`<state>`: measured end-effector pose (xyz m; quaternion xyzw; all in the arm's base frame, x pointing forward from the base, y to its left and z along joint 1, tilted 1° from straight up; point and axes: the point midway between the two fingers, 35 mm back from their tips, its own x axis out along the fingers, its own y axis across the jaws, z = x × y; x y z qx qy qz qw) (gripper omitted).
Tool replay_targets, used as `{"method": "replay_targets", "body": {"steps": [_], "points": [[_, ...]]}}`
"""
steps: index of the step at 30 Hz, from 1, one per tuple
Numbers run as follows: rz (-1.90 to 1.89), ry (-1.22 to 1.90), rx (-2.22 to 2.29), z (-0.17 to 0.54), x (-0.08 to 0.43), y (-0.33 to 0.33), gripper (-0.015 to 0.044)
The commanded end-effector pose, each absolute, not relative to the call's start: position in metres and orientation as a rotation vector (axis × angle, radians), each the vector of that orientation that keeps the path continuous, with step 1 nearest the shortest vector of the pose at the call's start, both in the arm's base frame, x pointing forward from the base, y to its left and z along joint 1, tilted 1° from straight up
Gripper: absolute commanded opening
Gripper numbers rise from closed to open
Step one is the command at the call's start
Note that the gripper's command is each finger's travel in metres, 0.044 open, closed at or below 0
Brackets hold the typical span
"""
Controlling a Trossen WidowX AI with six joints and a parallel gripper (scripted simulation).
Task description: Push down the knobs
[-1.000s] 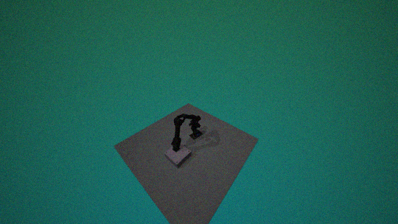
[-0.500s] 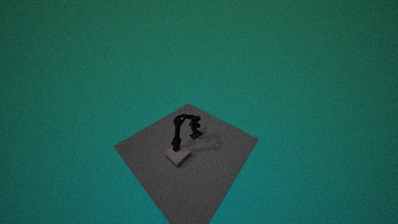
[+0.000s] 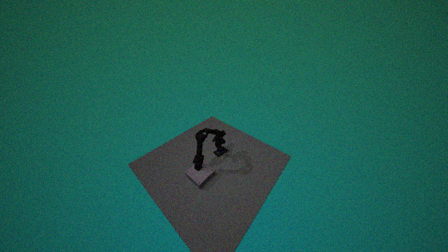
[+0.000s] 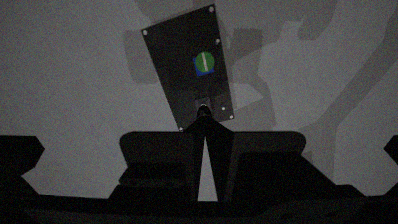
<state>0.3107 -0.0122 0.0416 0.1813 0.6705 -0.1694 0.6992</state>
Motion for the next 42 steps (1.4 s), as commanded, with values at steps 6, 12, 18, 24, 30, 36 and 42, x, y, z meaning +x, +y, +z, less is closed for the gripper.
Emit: {"method": "replay_targets", "body": {"steps": [6, 12, 18, 24, 30, 36, 42], "points": [[-0.374, 1.509, 0.403, 0.023, 0.312, -0.011, 0.0000], [-0.374, 1.509, 0.403, 0.023, 0.312, -0.011, 0.0000], [-0.374, 1.509, 0.403, 0.019, 0.312, -0.011, 0.0000], [-0.374, 1.509, 0.403, 0.017, 0.312, -0.011, 0.0000], [-0.374, 1.509, 0.403, 0.016, 0.312, -0.011, 0.0000], [-0.374, 1.509, 0.403, 0.013, 0.312, -0.011, 0.0000], [-0.374, 1.509, 0.403, 0.013, 0.312, -0.011, 0.0000]]}}
